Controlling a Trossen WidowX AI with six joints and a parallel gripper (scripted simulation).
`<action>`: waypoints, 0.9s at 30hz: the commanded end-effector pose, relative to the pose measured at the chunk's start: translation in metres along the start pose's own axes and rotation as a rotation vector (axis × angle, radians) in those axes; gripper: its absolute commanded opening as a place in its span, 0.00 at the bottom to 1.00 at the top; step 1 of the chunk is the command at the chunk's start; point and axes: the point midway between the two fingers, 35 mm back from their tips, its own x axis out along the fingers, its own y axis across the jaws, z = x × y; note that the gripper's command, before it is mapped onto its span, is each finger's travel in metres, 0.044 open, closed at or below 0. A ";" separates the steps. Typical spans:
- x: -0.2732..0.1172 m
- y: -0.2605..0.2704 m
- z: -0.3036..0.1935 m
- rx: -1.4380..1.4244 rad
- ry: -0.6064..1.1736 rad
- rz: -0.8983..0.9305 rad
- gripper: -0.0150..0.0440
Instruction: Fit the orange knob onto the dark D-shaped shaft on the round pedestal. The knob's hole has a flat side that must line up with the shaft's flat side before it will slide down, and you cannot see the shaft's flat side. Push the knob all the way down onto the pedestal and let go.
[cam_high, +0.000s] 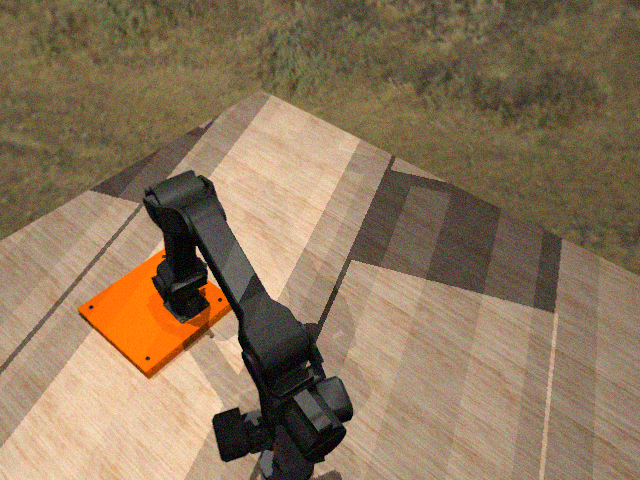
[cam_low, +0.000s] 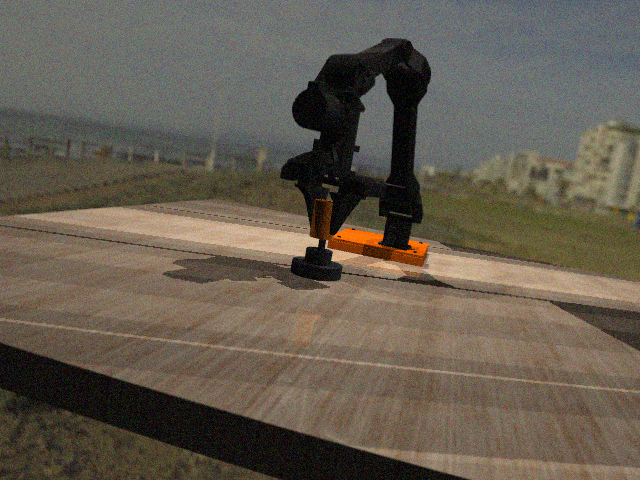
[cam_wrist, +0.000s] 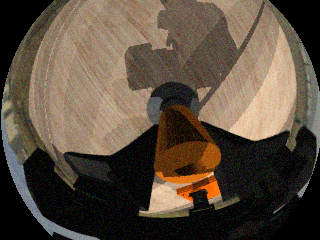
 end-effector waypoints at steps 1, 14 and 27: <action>0.000 0.000 0.001 0.011 -0.005 0.002 0.25; 0.003 0.000 0.000 0.011 -0.005 0.002 0.25; 0.001 0.000 0.000 0.011 -0.005 0.002 0.25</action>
